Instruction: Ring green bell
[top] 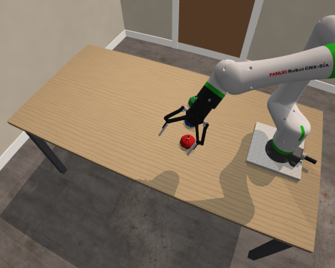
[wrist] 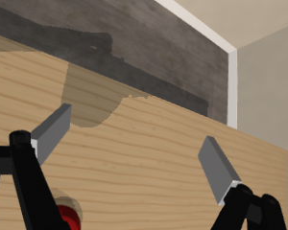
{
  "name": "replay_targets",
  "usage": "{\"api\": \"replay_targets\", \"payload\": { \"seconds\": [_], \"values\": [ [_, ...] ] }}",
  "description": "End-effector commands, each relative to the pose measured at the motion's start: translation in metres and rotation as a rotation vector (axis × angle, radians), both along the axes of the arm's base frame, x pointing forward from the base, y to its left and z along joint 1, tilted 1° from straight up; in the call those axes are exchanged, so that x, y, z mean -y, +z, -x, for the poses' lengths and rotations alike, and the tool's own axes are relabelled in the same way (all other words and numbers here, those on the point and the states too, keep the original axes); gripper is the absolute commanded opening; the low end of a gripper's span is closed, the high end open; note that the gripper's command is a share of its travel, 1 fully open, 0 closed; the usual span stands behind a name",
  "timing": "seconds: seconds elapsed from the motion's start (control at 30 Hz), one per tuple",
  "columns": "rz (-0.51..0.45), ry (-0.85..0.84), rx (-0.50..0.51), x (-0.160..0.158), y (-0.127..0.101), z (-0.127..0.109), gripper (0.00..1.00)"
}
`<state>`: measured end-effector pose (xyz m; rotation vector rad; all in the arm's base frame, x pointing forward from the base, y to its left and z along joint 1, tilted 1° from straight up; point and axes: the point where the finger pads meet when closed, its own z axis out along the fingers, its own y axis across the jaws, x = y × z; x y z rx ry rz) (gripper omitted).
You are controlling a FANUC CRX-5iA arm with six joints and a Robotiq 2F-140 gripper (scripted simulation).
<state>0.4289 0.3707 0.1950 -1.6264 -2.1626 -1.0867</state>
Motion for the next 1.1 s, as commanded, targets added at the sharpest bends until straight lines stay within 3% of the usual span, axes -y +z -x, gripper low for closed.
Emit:
{"api": "replay_targets", "payload": {
  "seconds": [0.0, 0.6, 0.67, 0.7, 0.77, 0.83, 0.87, 1.03, 1.07],
  "values": [
    [0.0, 0.0, 0.0, 0.0, 0.0, 0.0, 1.0],
    [0.015, 0.003, 0.003, 0.006, -0.001, -0.005, 1.0],
    [0.099, 0.016, 0.013, 0.038, -0.01, -0.028, 1.0],
    [0.171, 0.027, 0.015, 0.069, -0.017, -0.047, 1.0],
    [0.358, 0.049, -0.005, 0.099, -0.021, -0.055, 1.0],
    [0.358, 0.049, -0.005, 0.128, -0.026, -0.071, 1.0],
    [0.458, 0.059, -0.033, 0.146, -0.027, -0.073, 1.0],
    [0.458, 0.059, -0.033, 0.218, -0.037, -0.105, 1.0],
    [0.458, 0.059, -0.033, 0.218, -0.037, -0.105, 1.0]
  ]
}}
